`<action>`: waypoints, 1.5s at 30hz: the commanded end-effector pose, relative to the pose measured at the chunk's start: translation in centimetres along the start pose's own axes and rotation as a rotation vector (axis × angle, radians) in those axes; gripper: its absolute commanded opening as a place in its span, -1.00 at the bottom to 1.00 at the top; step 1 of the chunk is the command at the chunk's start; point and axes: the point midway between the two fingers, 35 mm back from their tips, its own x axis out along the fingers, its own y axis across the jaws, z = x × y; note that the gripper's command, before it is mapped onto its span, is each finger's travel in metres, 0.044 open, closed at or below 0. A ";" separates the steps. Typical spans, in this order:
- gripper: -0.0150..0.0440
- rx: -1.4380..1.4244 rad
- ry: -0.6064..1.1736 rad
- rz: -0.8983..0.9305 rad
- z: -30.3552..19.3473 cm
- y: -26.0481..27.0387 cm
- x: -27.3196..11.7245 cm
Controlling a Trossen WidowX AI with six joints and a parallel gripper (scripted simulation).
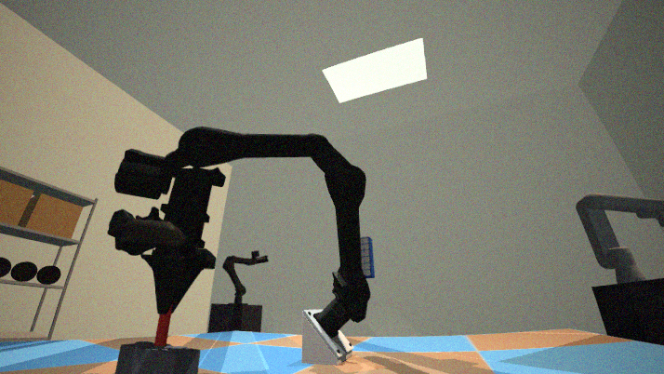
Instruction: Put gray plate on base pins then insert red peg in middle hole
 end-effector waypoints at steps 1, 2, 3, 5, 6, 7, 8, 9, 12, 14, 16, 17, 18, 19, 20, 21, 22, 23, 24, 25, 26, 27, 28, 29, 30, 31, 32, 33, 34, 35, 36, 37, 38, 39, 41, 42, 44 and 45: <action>-0.49 0.001 0.002 -0.001 0.0 0.0 0.0; -0.49 0.001 0.002 -0.001 0.0 0.0 0.0; -0.49 0.001 0.002 -0.001 0.0 0.0 0.0; -0.49 0.001 0.002 -0.001 0.0 0.0 0.0; -0.49 0.001 0.002 -0.001 0.0 0.0 0.0; -0.49 0.001 0.002 -0.001 0.0 0.0 0.0; -0.49 0.001 0.002 -0.001 0.0 0.0 0.0; -0.49 0.001 0.002 -0.001 -0.1 0.0 0.0; -0.49 0.001 0.002 -0.001 -0.1 0.1 0.2; -0.49 0.001 0.002 -0.001 -0.2 0.2 0.2; -0.49 0.001 0.002 -0.001 -0.2 0.2 0.3; -0.49 0.001 0.002 -0.001 -0.2 0.3 0.3; -0.49 0.001 0.002 -0.001 -0.2 0.3 0.3; -0.49 0.001 0.002 -0.001 -0.2 0.3 0.3; -0.49 -0.004 0.001 -0.004 -0.1 0.1 0.2; -0.49 -0.004 0.001 -0.004 -0.1 0.1 0.2; -0.49 -0.004 0.001 -0.004 -0.1 0.1 0.2; -0.49 -0.004 0.001 -0.004 -0.1 0.1 0.2; -0.49 -0.004 0.001 -0.004 -0.1 0.1 0.2; -0.49 -0.004 0.001 -0.004 -0.1 0.1 0.2; -0.49 -0.004 0.001 -0.004 -0.1 0.1 0.2; -0.49 -0.004 0.001 -0.004 -0.1 0.1 0.2; -0.40 -0.004 0.001 -0.004 -0.1 0.1 0.2; -0.31 -0.004 0.001 -0.004 -0.1 0.1 0.2; -0.22 -0.004 0.001 -0.004 -0.1 0.1 0.2; -0.14 -0.004 0.001 -0.004 -0.1 0.1 0.2; -0.05 -0.004 0.001 -0.004 -0.1 0.1 0.2; 0.02 -0.004 0.001 -0.004 -0.1 0.1 0.2; 0.02 -0.004 0.001 -0.004 -0.1 0.1 0.2; 0.02 -0.004 0.001 -0.004 -0.1 0.1 0.2; 0.02 -0.004 0.001 -0.004 -0.1 0.1 0.2; 0.02 -0.004 0.001 -0.004 -0.1 0.1 0.2; 0.02 -0.004 0.001 -0.004 -0.1 0.1 0.2; 0.02 -0.004 0.001 -0.004 -0.1 0.1 0.2; 0.02 -0.004 0.001 -0.004 -0.1 0.1 0.2; 0.02 -0.004 0.001 -0.004 -0.1 0.1 0.2; 0.02 -0.003 0.002 -0.004 -0.1 0.1 0.2; 0.02 -0.002 0.002 -0.004 -0.1 0.1 0.1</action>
